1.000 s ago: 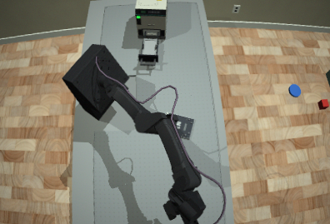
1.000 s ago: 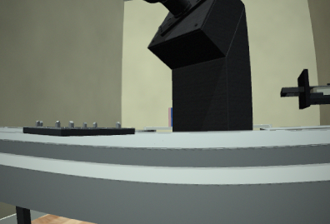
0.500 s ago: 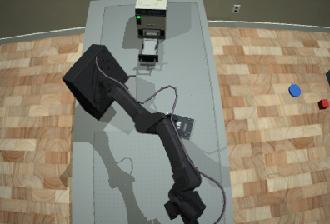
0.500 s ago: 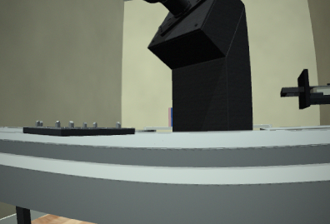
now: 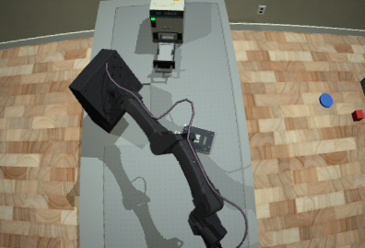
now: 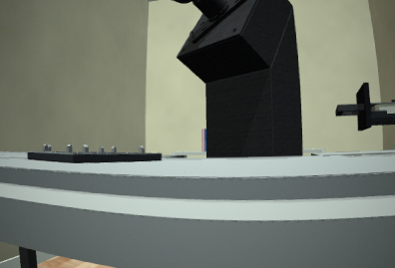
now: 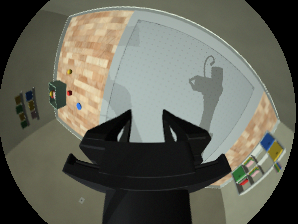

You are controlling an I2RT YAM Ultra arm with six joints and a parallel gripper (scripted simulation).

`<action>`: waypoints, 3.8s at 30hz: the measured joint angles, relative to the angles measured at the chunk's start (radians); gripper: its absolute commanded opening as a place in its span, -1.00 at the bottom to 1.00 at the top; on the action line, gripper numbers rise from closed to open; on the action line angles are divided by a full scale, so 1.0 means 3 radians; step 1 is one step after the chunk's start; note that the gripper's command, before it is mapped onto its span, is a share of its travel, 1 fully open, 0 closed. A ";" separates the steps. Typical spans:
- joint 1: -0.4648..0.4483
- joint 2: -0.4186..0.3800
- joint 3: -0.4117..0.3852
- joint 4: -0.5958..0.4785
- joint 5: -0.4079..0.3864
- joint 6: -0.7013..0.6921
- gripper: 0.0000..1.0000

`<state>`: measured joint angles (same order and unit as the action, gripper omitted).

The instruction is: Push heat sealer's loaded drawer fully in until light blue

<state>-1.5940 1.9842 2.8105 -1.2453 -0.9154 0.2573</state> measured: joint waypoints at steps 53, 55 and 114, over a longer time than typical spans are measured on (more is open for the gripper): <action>0.1418 0.0214 -0.0312 -0.0523 0.0703 -0.0337 -0.10; 0.1431 0.0237 -0.0300 -0.0551 0.0712 -0.0374 -0.10; 0.2955 -0.0161 -0.1930 -0.0177 0.1457 -0.0558 -0.10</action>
<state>-0.7074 1.9358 2.2314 -1.2984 -0.4782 0.0898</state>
